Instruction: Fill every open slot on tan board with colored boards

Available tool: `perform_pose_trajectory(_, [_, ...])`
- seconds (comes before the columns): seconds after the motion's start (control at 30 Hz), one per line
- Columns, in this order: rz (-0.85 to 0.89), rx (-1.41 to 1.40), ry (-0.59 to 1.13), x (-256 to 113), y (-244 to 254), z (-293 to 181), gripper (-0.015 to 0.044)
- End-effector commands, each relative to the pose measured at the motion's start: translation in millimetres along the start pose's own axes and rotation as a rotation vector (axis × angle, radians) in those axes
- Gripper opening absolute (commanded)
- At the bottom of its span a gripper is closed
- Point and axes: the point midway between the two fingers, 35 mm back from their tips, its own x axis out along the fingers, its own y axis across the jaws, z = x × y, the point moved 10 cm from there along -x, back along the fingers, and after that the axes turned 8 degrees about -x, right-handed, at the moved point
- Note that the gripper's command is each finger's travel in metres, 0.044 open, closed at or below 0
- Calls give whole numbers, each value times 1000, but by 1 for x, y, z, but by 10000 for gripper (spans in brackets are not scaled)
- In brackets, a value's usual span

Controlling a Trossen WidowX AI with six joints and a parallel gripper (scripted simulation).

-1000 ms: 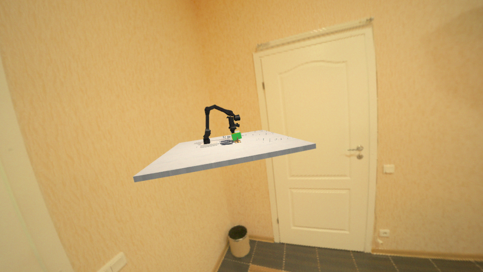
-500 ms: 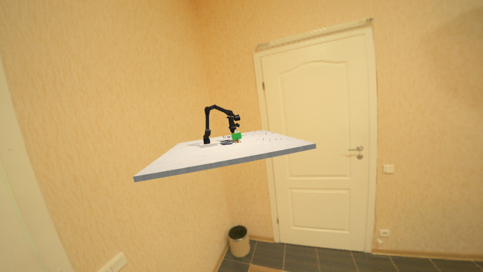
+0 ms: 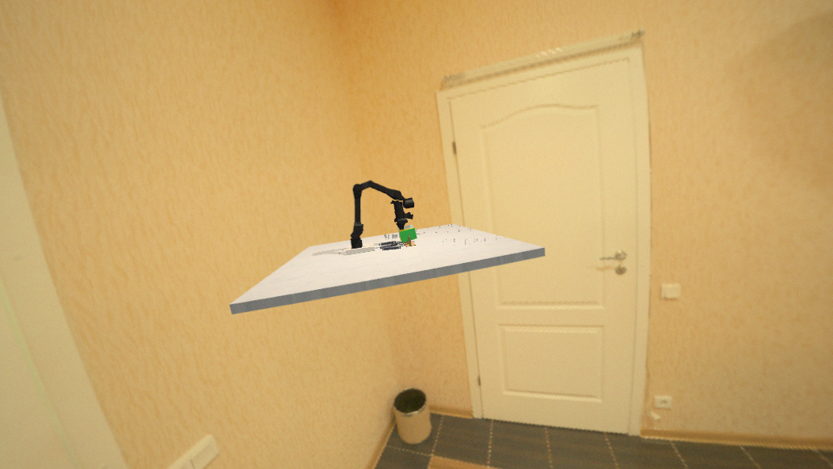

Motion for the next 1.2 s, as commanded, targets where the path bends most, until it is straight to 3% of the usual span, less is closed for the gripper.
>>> perform_pose_trajectory(0.0, [0, -8, 9, 1, 0, -1, 0])
perform_pose_trajectory(1.17, [0, 0, 10, 2, 0, -2, 0])
